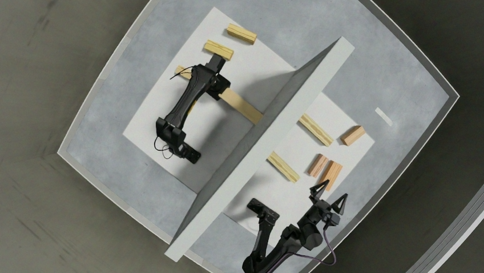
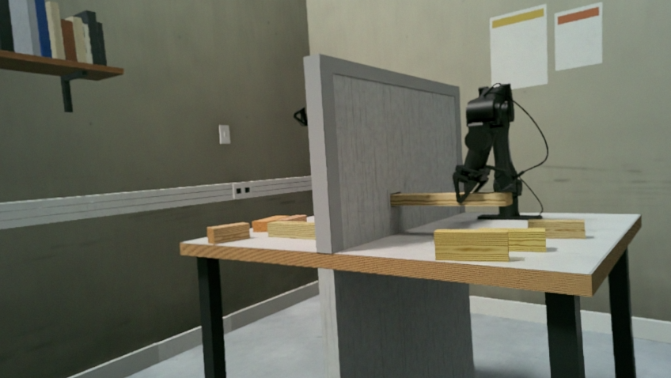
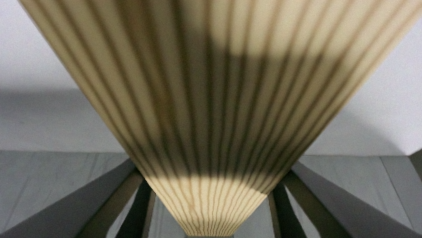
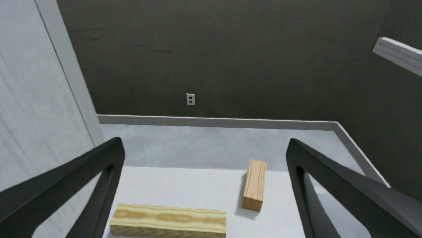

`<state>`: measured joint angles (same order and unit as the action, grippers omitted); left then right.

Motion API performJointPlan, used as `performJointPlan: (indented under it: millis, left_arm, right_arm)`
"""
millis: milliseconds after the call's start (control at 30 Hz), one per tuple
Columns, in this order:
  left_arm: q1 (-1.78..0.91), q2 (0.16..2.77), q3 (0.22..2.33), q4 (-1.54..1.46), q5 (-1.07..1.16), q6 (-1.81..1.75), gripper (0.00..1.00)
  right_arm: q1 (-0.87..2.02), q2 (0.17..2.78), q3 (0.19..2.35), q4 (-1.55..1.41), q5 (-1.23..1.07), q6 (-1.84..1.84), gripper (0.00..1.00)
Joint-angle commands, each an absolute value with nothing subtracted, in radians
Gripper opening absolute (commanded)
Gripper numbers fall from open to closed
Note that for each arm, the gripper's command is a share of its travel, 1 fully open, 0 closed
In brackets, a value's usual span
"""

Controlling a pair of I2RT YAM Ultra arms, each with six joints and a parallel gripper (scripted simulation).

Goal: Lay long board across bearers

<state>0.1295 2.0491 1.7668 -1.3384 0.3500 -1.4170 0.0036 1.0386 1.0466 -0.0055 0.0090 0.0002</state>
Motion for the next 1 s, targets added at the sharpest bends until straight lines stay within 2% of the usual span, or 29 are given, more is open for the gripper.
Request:
performJointPlan:
  millis: [0, 300, 400, 500, 700, 967]
  left_arm:
    - [0.112, 2.004, 1.739, -1.329, 0.394, -1.436, 0.00]
    - [0.102, 1.995, 1.777, -1.343, 0.394, -1.443, 0.00]
    - [0.093, 1.993, 1.728, -1.320, 0.394, -1.454, 0.00]
    - [0.090, 1.984, 1.796, -1.334, 0.395, -1.458, 0.00]
    - [0.080, 1.991, 1.731, -1.326, 0.394, -1.471, 0.00]
    - [0.068, 1.993, 1.753, -1.317, 0.394, -1.482, 0.00]
  right_arm:
    - [-0.008, 1.012, 1.077, -0.022, 0.014, -0.001, 1.00]
    - [-0.008, 1.012, 1.077, -0.022, 0.014, -0.001, 1.00]
    - [-0.008, 1.012, 1.077, -0.022, 0.014, -0.001, 1.00]
    - [-0.008, 1.012, 1.077, -0.022, 0.014, -0.001, 1.00]
    - [-0.008, 1.012, 1.077, -0.022, 0.014, -0.001, 1.00]
    - [-0.008, 1.012, 1.077, -0.022, 0.014, -0.001, 1.00]
